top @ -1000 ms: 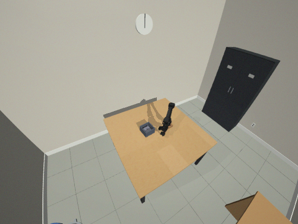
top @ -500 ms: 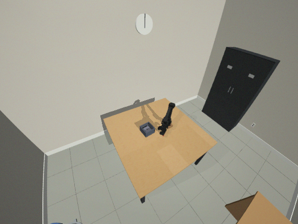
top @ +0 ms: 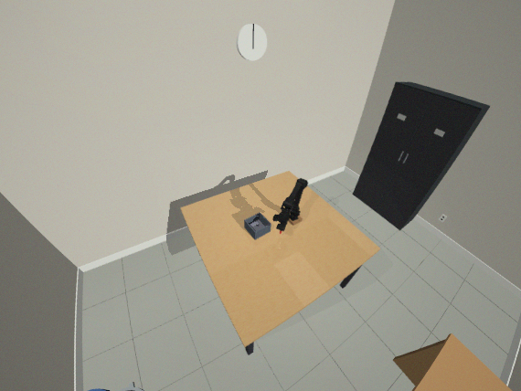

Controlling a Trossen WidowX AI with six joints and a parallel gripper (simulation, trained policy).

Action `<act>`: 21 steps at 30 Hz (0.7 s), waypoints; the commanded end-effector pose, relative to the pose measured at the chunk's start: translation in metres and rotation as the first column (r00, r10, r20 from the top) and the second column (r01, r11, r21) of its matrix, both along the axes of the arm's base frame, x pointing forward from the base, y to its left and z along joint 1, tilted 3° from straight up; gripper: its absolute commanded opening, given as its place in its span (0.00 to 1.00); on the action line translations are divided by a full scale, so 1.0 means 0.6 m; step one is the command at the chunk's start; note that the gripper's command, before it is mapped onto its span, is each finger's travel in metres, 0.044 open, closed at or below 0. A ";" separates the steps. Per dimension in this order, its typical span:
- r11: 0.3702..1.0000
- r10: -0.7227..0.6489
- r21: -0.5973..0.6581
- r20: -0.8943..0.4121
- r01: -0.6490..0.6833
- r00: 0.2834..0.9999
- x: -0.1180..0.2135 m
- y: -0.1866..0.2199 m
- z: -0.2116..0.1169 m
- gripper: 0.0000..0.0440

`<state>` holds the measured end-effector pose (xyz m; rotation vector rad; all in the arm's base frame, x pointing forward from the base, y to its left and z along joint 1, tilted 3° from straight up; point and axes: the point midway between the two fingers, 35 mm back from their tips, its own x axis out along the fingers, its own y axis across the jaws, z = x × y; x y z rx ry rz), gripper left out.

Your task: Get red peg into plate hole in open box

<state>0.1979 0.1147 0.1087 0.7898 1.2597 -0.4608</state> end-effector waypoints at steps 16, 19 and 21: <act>0.990 -0.109 -0.071 0.142 0.120 0.984 0.094 -0.096 0.095 0.00; 0.986 -0.133 -0.078 0.150 0.146 0.980 0.107 -0.112 0.097 0.00; 0.983 -0.148 -0.082 0.153 0.162 0.977 0.114 -0.122 0.097 0.00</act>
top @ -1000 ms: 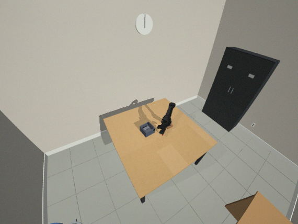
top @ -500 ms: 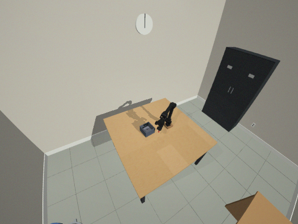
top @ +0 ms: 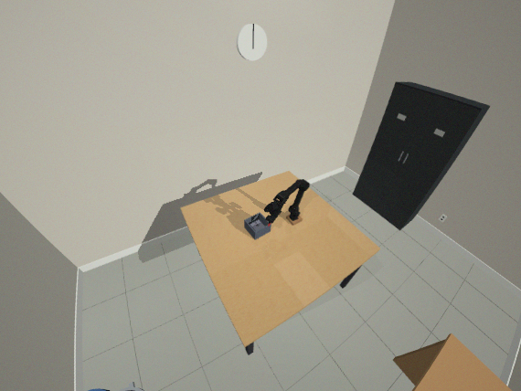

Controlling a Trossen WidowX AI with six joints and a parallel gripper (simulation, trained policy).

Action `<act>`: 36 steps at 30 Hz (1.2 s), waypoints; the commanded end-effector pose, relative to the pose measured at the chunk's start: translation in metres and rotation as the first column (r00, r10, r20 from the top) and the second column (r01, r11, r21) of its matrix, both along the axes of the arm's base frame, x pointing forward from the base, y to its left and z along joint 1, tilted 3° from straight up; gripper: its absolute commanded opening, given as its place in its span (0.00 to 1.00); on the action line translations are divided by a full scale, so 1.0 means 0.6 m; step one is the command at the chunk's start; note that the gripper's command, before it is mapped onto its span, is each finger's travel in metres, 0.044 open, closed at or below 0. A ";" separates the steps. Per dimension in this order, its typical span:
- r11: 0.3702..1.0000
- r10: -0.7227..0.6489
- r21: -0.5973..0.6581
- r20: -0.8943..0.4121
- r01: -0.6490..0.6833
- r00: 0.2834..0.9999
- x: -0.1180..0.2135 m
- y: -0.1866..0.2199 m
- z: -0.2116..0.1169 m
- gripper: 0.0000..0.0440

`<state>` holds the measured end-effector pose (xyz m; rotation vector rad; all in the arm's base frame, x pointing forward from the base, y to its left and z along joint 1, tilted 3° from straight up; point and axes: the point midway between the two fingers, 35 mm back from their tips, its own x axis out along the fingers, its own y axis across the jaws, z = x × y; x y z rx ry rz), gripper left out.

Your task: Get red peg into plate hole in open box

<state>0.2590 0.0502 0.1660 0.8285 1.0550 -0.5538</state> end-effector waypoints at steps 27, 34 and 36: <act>0.986 -0.164 -0.016 -0.025 0.163 0.986 0.095 -0.118 -0.043 0.03; 0.986 -0.165 -0.013 -0.067 0.164 0.984 0.108 -0.127 -0.071 0.04; 0.987 -0.162 -0.015 -0.082 0.161 0.983 0.111 -0.129 -0.080 0.04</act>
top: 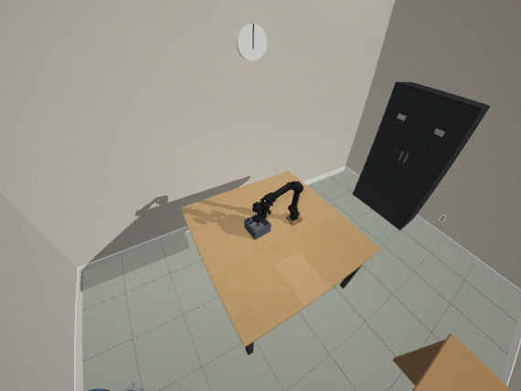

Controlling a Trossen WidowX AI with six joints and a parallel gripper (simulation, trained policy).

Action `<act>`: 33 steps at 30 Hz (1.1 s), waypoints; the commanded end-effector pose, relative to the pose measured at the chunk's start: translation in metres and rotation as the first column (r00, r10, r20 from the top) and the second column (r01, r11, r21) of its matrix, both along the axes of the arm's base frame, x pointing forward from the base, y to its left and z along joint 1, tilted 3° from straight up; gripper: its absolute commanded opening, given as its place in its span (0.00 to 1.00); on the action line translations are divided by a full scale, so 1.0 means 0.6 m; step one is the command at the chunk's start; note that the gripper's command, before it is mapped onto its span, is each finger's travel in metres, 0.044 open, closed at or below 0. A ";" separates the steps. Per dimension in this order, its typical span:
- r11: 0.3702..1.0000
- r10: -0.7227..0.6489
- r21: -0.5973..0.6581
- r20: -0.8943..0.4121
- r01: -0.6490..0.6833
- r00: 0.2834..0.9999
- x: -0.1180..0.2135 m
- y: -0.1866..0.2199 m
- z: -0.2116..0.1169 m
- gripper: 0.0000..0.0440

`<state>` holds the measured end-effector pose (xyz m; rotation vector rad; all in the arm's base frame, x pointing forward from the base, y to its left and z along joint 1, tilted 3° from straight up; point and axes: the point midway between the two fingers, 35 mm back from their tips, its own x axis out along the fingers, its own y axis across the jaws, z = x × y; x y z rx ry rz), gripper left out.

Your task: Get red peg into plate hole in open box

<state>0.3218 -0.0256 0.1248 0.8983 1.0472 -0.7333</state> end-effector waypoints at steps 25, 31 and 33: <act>0.996 0.084 -0.032 -0.103 -0.088 0.991 0.068 -0.042 -0.021 0.35; 0.995 0.091 -0.033 -0.120 -0.096 0.989 0.080 -0.057 -0.019 0.35; 0.995 0.092 -0.034 -0.126 -0.097 0.988 0.083 -0.063 -0.019 0.35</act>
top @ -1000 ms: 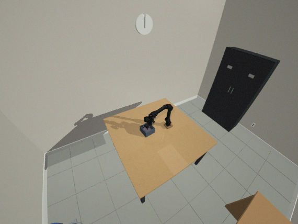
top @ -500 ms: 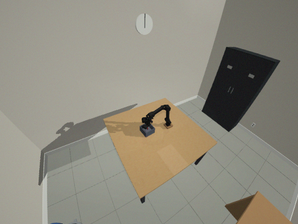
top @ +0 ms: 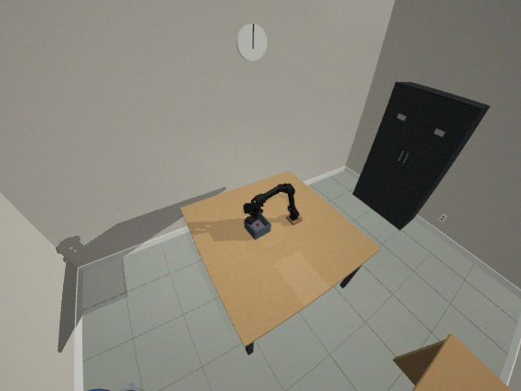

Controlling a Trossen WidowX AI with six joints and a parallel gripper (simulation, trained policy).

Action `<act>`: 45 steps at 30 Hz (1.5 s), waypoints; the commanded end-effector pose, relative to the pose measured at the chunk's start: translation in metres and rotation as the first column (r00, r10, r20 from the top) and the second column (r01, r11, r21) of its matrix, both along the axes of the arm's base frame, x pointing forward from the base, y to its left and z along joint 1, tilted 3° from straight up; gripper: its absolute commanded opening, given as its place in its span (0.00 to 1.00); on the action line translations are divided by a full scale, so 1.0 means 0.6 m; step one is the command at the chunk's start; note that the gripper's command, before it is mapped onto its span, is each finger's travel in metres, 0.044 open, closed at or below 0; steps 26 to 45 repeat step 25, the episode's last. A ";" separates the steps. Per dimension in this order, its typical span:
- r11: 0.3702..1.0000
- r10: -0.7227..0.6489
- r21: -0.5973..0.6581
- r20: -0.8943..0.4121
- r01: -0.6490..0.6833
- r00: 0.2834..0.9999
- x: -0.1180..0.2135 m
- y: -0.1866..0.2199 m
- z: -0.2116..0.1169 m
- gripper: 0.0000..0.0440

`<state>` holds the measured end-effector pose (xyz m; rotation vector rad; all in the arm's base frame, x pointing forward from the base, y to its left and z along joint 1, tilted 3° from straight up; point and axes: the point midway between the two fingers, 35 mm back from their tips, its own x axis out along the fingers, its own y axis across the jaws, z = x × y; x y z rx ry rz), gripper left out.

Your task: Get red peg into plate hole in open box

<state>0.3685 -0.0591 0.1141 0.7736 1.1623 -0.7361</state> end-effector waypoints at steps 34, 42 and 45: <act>0.998 -0.037 -0.045 -0.070 0.034 0.997 0.013 -0.105 0.011 0.38; 0.998 -0.037 -0.045 -0.070 0.034 0.997 0.013 -0.105 0.011 0.38; 0.998 -0.037 -0.045 -0.070 0.034 0.997 0.013 -0.105 0.011 0.38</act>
